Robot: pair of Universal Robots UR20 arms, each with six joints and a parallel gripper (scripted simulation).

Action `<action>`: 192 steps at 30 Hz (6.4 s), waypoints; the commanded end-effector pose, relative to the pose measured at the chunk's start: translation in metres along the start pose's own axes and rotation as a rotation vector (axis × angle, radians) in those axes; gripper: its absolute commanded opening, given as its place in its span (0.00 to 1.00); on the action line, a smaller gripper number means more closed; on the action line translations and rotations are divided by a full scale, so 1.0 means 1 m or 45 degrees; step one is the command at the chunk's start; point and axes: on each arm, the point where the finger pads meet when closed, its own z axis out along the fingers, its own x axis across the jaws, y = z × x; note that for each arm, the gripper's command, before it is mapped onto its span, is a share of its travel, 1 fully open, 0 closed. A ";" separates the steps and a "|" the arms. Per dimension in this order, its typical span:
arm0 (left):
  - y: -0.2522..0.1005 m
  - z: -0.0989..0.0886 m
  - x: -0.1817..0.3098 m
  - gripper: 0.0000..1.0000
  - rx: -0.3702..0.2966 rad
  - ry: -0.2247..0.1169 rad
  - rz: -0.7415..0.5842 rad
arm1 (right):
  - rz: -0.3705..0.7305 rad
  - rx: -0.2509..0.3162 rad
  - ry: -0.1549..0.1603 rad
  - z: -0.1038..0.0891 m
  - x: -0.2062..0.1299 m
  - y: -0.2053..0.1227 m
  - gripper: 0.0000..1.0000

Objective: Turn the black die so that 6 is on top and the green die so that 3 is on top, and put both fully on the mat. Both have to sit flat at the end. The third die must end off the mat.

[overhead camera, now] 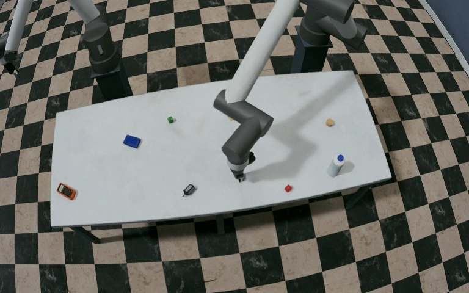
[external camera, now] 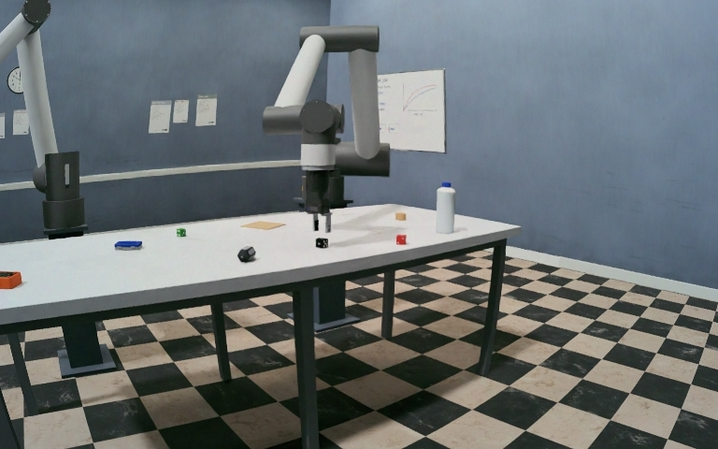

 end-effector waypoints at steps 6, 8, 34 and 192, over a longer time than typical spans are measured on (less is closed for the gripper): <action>0.001 0.008 0.000 0.87 -0.002 0.001 0.000 | 0.000 -0.001 0.000 -0.001 0.000 0.000 1.00; 0.001 0.010 0.000 0.87 -0.002 0.001 0.000 | 0.000 -0.001 0.000 -0.001 0.000 0.000 1.00; 0.001 0.013 0.000 0.87 -0.002 0.001 0.000 | 0.000 -0.001 0.000 -0.001 0.000 0.000 1.00; -0.018 -0.057 -0.162 0.57 -0.002 0.002 0.538 | 0.000 -0.001 0.000 -0.001 0.000 0.000 1.00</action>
